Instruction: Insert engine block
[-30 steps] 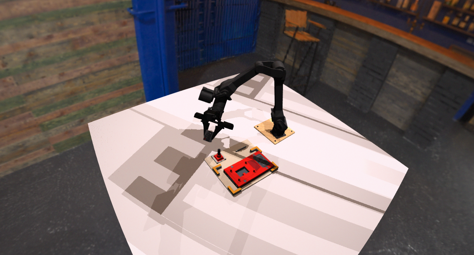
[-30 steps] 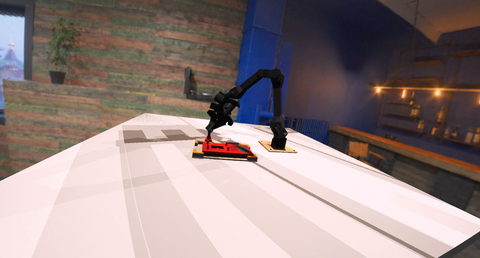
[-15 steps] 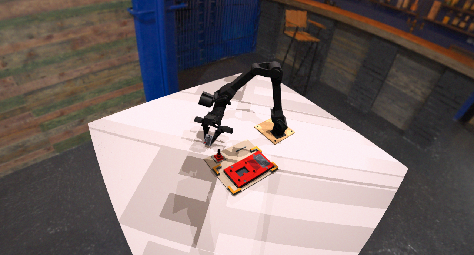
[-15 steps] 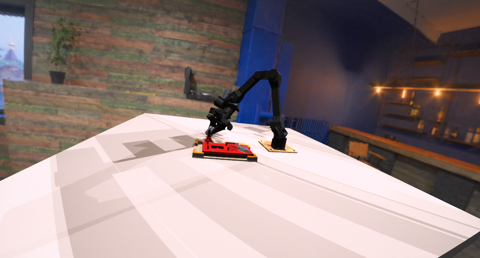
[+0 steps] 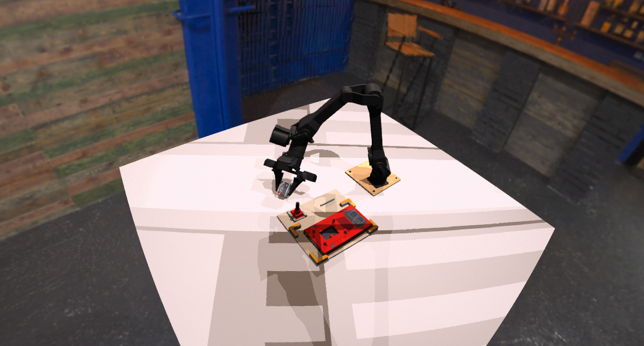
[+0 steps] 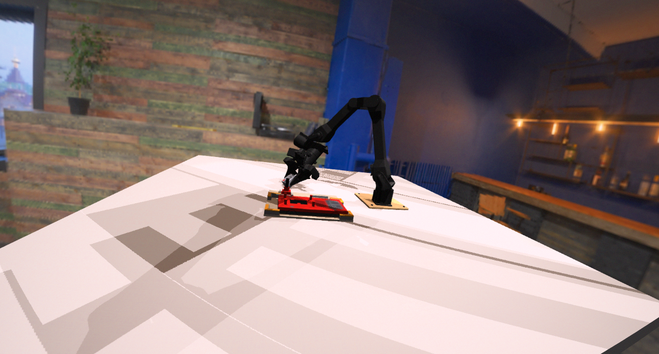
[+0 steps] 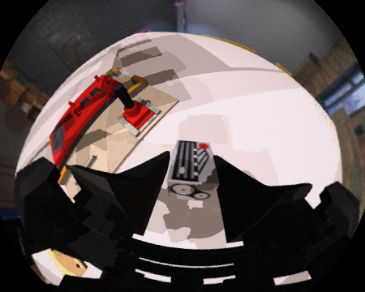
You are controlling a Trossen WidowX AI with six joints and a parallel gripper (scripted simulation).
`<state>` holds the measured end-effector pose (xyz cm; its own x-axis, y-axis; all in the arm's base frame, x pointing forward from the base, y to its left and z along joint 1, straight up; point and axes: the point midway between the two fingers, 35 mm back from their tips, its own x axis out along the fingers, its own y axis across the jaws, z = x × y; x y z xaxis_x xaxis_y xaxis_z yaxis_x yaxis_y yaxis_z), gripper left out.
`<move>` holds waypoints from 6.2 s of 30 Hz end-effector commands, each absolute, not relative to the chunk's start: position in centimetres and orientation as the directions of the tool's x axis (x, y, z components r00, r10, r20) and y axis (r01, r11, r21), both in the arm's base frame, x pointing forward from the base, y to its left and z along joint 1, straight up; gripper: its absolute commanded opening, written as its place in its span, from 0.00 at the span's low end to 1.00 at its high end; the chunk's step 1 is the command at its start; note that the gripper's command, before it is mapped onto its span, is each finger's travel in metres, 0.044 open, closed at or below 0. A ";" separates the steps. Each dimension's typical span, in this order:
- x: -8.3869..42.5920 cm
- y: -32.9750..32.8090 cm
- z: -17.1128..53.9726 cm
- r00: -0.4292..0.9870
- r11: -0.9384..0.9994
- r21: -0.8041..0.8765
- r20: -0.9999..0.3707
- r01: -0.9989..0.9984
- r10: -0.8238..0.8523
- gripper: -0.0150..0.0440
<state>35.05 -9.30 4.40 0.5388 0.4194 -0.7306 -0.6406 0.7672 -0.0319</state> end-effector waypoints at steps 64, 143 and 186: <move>34.6 -9.7 9.7 0.031 0.770 -0.026 -0.999 -0.638 -0.008 1.00; 35.7 -9.6 12.7 0.067 0.760 -0.058 -0.998 -0.647 -0.019 0.25; 35.5 -2.4 15.8 0.032 0.857 -0.018 -0.999 -0.514 -0.002 0.25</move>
<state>35.57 -3.17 16.23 0.0363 -0.0016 -0.9993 -0.5303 0.8476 -0.0207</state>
